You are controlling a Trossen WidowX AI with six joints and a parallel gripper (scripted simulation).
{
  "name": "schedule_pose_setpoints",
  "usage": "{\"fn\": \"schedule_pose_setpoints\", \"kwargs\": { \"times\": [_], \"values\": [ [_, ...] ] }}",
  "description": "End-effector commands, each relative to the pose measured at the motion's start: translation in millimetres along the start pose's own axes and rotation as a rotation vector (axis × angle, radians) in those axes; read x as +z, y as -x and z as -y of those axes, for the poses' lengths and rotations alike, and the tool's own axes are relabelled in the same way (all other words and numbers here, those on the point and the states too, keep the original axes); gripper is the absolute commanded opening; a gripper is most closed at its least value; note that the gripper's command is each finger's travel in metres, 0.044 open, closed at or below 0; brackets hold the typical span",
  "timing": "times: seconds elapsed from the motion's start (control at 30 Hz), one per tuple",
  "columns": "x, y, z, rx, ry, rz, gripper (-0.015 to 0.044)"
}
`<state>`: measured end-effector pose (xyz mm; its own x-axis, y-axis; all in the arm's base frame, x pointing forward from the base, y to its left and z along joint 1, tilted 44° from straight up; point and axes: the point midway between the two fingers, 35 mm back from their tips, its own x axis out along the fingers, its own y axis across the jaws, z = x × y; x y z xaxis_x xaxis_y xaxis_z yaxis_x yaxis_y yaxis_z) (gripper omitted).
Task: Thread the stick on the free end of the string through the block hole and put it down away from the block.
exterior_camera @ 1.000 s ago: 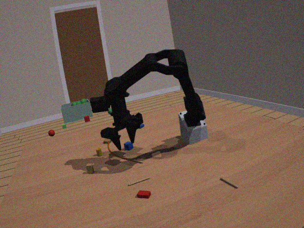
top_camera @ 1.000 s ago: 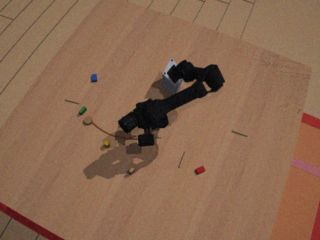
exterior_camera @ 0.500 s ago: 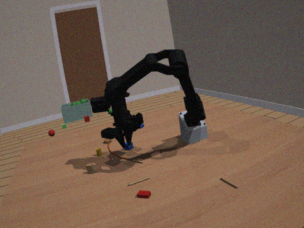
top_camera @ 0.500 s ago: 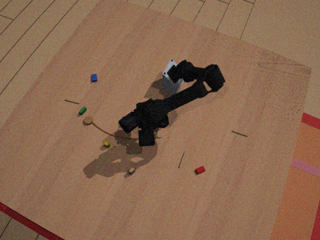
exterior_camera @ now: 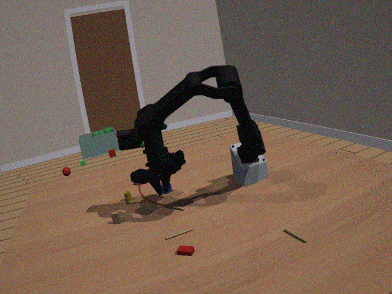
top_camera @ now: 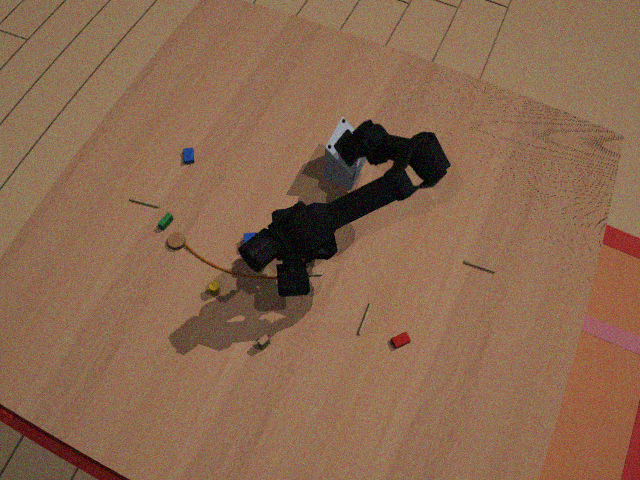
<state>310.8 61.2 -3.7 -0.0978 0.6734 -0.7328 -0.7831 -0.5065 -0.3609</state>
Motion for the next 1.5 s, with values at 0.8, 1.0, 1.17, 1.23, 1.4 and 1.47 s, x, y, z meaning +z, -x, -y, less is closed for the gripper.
{"fn": "schedule_pose_setpoints", "kwargs": {
  "times": [0.8,1.0,1.17,1.23,1.4,1.47],
  "values": [
    [3.1,-46.5,-2.6,0.000,-0.009,0.010,0.0125],
    [3.2,-47.5,-2.6,0.000,-0.009,0.010,0.0125],
    [2.3,-46.4,-1.5,0.000,-0.002,0.006,0.0072],
    [2.3,-46.4,-1.5,0.000,-0.002,0.006,0.0020],
    [2.3,-46.4,-1.5,0.000,-0.002,0.006,0.0000],
    [2.3,-46.4,-1.5,0.000,-0.002,0.006,0.0000]
  ]
}}
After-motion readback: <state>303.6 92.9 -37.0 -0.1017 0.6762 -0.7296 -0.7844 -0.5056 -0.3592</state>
